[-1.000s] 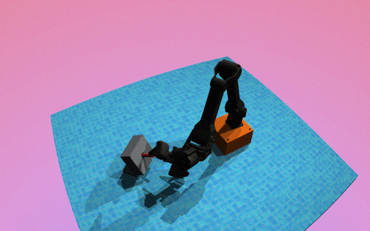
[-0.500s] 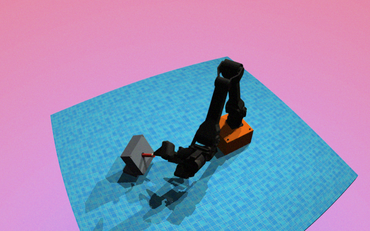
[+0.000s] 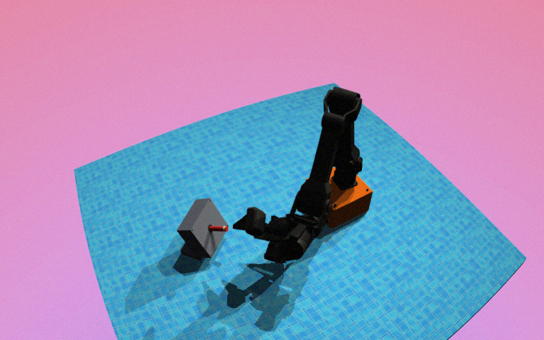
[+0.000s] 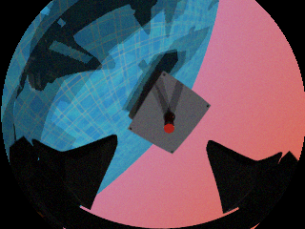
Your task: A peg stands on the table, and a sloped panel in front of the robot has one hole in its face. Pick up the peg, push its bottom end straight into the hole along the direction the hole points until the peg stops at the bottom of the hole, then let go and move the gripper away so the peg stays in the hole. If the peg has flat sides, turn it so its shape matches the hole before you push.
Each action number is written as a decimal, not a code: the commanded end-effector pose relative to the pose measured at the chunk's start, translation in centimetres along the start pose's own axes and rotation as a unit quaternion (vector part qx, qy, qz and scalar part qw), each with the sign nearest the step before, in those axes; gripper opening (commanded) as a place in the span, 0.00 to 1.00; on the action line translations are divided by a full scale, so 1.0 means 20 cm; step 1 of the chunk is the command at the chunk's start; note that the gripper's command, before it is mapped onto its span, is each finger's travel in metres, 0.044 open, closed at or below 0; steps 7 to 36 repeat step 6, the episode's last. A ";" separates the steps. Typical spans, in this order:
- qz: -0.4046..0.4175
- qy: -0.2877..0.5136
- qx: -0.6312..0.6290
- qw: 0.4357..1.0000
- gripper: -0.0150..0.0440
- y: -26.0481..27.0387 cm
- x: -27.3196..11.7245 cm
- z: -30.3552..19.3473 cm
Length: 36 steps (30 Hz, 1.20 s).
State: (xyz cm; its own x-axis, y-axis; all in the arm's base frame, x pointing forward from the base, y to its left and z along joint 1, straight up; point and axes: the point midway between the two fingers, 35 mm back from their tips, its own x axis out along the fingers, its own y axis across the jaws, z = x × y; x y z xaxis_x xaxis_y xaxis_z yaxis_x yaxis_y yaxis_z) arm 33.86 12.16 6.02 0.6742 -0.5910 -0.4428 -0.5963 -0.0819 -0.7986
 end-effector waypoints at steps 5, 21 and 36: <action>-0.004 0.001 0.003 1.000 1.00 -0.01 -0.05 0.00; -0.004 0.001 0.003 1.000 1.00 0.00 -0.06 0.00; -0.004 0.001 0.003 1.000 1.00 0.00 -0.06 0.00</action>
